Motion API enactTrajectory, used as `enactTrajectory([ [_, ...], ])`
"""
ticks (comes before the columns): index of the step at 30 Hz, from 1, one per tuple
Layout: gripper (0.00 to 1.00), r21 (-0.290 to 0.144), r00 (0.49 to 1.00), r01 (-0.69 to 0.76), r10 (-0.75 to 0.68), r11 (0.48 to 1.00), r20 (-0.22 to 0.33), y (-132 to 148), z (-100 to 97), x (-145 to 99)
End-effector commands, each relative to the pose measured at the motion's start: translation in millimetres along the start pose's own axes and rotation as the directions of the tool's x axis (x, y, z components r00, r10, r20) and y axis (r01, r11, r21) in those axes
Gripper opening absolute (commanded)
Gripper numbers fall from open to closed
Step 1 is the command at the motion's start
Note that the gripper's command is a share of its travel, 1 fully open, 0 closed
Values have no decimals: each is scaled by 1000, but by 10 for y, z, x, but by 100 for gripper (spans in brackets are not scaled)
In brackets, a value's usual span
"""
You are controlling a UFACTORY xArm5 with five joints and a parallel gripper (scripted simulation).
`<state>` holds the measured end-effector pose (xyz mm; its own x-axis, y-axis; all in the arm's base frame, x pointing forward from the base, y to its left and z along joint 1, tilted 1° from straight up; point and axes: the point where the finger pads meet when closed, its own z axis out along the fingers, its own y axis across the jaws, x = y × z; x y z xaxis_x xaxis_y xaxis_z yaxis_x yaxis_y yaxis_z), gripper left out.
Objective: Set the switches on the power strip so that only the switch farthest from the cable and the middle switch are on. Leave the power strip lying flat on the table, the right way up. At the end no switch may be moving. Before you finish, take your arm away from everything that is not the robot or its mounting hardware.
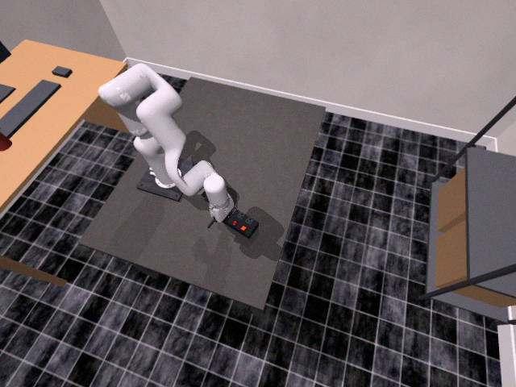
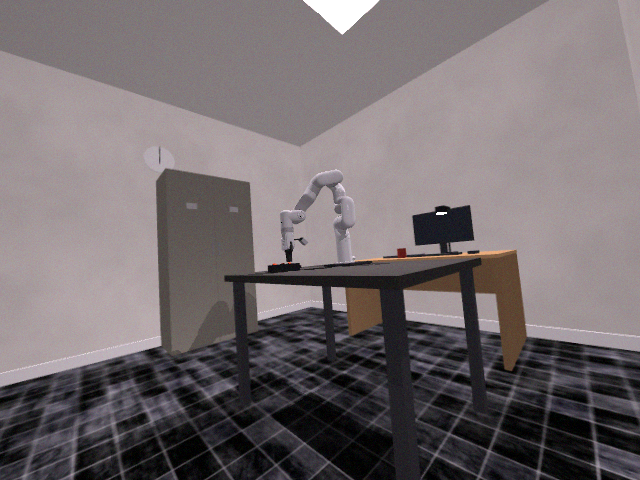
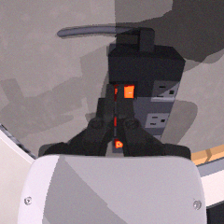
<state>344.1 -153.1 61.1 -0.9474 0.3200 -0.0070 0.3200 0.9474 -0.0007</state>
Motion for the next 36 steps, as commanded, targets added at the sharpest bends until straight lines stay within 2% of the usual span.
enactTrajectory([
  [1,0,0,1000,0,0,1000,3,-1,-10,-12],
  [36,0,0,1000,0,0,1000,3,-2,77,-10],
])
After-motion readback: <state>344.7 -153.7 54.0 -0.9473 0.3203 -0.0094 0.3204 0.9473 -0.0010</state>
